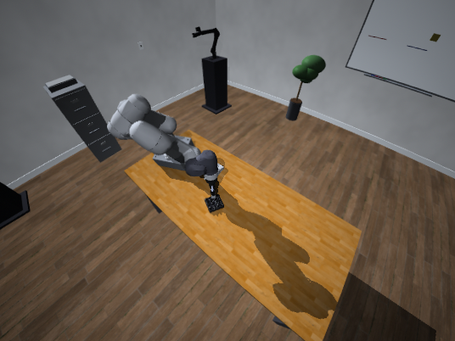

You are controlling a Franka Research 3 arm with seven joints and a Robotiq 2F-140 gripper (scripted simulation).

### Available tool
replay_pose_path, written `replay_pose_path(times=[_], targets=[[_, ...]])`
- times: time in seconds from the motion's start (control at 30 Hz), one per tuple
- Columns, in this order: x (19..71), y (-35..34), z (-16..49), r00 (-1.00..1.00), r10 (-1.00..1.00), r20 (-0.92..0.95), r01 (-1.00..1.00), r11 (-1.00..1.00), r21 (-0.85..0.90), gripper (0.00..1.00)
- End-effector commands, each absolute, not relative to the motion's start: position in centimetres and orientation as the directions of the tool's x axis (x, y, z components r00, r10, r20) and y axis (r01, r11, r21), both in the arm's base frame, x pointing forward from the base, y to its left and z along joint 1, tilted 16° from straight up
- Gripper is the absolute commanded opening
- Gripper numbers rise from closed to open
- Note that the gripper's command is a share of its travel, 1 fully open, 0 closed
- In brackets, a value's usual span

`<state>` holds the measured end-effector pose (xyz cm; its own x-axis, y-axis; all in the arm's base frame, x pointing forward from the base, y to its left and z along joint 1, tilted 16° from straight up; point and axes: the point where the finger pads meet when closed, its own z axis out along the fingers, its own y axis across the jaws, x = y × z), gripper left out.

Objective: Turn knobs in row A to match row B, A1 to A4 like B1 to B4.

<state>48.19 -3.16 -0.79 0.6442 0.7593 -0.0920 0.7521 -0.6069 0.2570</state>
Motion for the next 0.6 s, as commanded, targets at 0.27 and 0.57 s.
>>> replay_pose_path(times=[0.27, 0.57], targets=[[48.21, -3.07, -0.82, 0.620, 0.779, -0.099, 0.773, -0.583, 0.249, 0.12], [48.21, -3.07, -0.82, 0.620, 0.779, -0.099, 0.773, -0.583, 0.249, 0.12]])
